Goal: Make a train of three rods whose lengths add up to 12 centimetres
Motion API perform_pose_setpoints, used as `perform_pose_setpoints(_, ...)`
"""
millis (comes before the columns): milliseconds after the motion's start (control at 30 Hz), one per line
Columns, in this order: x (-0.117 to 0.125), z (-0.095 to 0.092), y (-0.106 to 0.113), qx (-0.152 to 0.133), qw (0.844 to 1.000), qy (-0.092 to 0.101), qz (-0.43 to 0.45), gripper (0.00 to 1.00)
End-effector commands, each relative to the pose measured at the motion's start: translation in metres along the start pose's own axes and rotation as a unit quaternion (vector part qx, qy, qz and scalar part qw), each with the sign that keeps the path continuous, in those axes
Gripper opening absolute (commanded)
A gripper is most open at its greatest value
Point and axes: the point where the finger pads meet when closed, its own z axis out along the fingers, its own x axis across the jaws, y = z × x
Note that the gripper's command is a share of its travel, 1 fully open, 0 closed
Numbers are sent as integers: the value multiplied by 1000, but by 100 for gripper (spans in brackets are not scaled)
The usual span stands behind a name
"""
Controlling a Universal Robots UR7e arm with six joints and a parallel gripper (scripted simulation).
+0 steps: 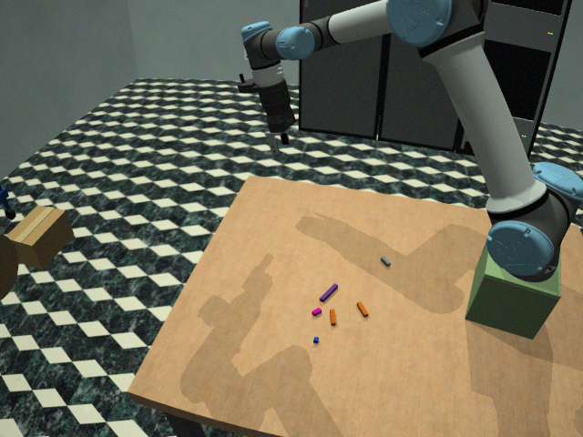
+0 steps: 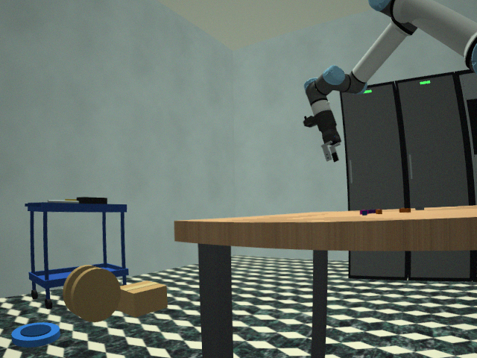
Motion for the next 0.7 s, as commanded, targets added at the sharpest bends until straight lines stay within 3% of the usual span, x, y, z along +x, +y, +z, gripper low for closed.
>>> perform_pose_setpoints(0, -36, 23, 10, 15, 1000, 3, -12, 100)
perform_pose_setpoints(333, -114, 78, 51, 48, 998, 5, -42, 100)
perform_pose_setpoints(400, -114, 78, 51, 48, 998, 5, -42, 100)
perform_pose_setpoints(667, -169, 118, 100, 73, 995, 5, -66, 100)
